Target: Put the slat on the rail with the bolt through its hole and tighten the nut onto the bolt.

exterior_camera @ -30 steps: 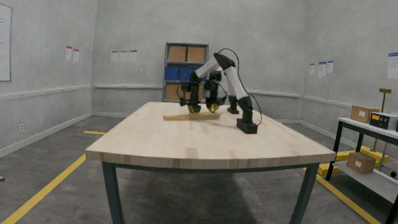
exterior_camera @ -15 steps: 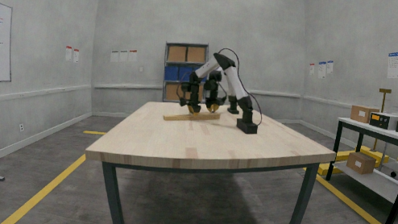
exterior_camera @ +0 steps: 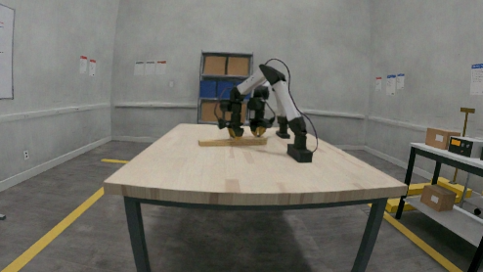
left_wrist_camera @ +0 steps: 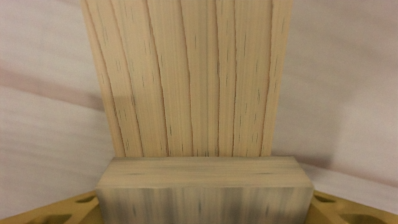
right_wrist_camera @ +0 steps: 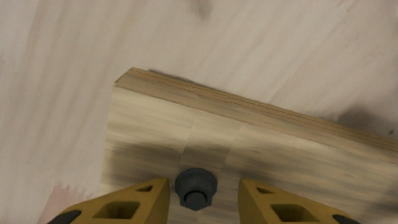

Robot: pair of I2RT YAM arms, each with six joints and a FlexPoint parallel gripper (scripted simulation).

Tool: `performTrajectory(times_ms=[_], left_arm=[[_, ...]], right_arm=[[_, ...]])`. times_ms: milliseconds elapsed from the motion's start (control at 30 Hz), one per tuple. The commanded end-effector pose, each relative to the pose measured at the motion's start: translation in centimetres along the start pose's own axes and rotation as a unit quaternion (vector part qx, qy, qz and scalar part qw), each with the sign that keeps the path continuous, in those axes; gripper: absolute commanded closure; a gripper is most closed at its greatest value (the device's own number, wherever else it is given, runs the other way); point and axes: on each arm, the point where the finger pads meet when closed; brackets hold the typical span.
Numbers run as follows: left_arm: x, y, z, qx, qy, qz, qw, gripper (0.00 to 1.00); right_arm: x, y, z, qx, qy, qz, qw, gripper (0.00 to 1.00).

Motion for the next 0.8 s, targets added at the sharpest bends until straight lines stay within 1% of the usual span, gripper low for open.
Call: performTrajectory(times_ms=[0, 67, 133, 500, 767], left_arm=[[-0.09, 0.53, -0.41, 0.008, 0.000, -0.004, 1.000, 0.33], [-0.09, 0.53, -0.41, 0.008, 0.000, -0.004, 1.000, 0.33], [-0.09, 0.53, -0.41, 0.008, 0.000, -0.004, 1.000, 0.33], [-0.09, 0.53, -0.41, 0.008, 0.000, -0.004, 1.000, 0.33], [-0.09, 0.53, -0.41, 0.008, 0.000, -0.004, 1.000, 0.33]], right_arm=[[-0.16, 0.11, -0.16, 0.004, 0.002, -0.003, 1.000, 0.68], [-0.17, 0.51, -0.26, 0.008, 0.001, -0.004, 1.000, 0.71], [-0.17, 0.51, -0.26, 0.008, 0.001, -0.004, 1.000, 0.71], [-0.17, 0.51, -0.26, 0.008, 0.001, -0.004, 1.000, 0.86], [-0.17, 0.51, -0.26, 0.008, 0.001, -0.004, 1.000, 0.86]])
Point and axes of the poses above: on each arm, the point where the finger pads meet when closed, its own y axis back along the fingers, its own z axis across the jaws, x = y × z
